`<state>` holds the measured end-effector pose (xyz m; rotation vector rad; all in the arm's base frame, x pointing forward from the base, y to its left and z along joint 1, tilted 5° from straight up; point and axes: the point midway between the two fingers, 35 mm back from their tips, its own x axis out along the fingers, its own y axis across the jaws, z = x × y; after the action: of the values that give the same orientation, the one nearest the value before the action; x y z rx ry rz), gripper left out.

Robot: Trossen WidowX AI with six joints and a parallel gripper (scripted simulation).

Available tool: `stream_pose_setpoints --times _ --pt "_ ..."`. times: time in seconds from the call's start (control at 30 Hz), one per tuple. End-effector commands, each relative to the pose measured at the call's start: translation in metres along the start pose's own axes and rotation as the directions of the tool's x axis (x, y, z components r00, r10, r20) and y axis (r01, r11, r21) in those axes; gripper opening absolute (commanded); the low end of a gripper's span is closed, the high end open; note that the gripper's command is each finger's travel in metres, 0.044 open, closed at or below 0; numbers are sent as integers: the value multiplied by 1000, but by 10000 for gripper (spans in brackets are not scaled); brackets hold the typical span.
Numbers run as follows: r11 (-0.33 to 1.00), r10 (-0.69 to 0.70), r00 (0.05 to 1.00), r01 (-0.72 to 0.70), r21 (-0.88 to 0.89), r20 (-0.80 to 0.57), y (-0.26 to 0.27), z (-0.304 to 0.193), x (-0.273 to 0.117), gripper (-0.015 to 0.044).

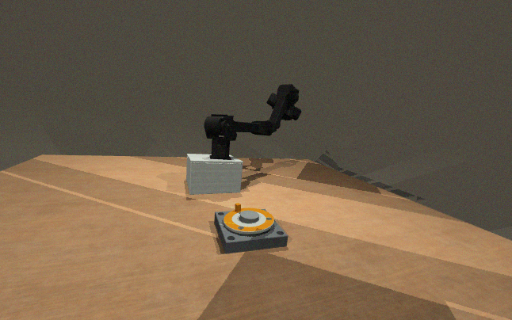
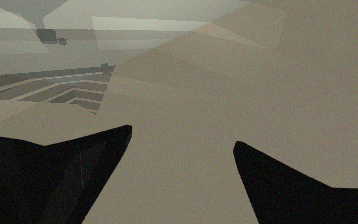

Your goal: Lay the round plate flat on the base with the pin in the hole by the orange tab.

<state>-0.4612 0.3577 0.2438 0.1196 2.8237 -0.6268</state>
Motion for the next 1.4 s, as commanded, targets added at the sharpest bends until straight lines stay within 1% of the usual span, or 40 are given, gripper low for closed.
stream_pose_setpoints --times 0.0,0.03,0.07,0.1,0.27,0.37,0.4,0.43,0.47,0.53,0.6,0.7,0.77,0.8,0.87,1.03,1.07,1.1,1.13,1.3,1.33,1.37 --pt "1000 4 1000 -4 -17 -9 -4 -5 -2 374" --pt "997 16 999 -19 -68 -39 -15 -18 -7 348" --pt "988 15 994 -31 -153 -105 -38 -44 -18 321" --pt "981 3 990 -30 -191 -142 -52 -57 -23 295" --pt "952 -48 965 -34 -303 -259 -96 -96 -44 164" --pt "920 -119 915 -44 -390 -386 -144 -135 -79 85" --pt "917 -124 911 -45 -395 -393 -147 -137 -81 59" --pt "897 -168 876 -54 -438 -452 -173 -154 -102 33" --pt "886 -192 855 -60 -460 -482 -188 -162 -114 6" --pt "864 -230 820 -76 -498 -525 -210 -174 -131 0" --pt "826 -295 748 -112 -552 -594 -247 -190 -162 0" --pt "783 -376 649 -159 -601 -662 -290 -204 -204 0" --pt "756 -430 575 -193 -626 -696 -318 -210 -234 0" --pt "749 -443 558 -200 -632 -702 -325 -211 -241 0" --pt "713 -511 462 -242 -658 -725 -359 -213 -279 0" --pt "654 -634 250 -331 -680 -732 -420 -204 -362 0" --pt "656 -637 231 -339 -675 -735 -423 -203 -369 0" --pt "661 -647 171 -359 -659 -743 -431 -201 -390 0" --pt "658 -668 103 -381 -650 -737 -444 -195 -416 0" --pt "636 -740 -127 -452 -626 -660 -484 -160 -502 0" --pt "639 -742 -141 -446 -627 -655 -485 -158 -507 0" --pt "645 -748 -187 -433 -631 -637 -489 -150 -522 0"
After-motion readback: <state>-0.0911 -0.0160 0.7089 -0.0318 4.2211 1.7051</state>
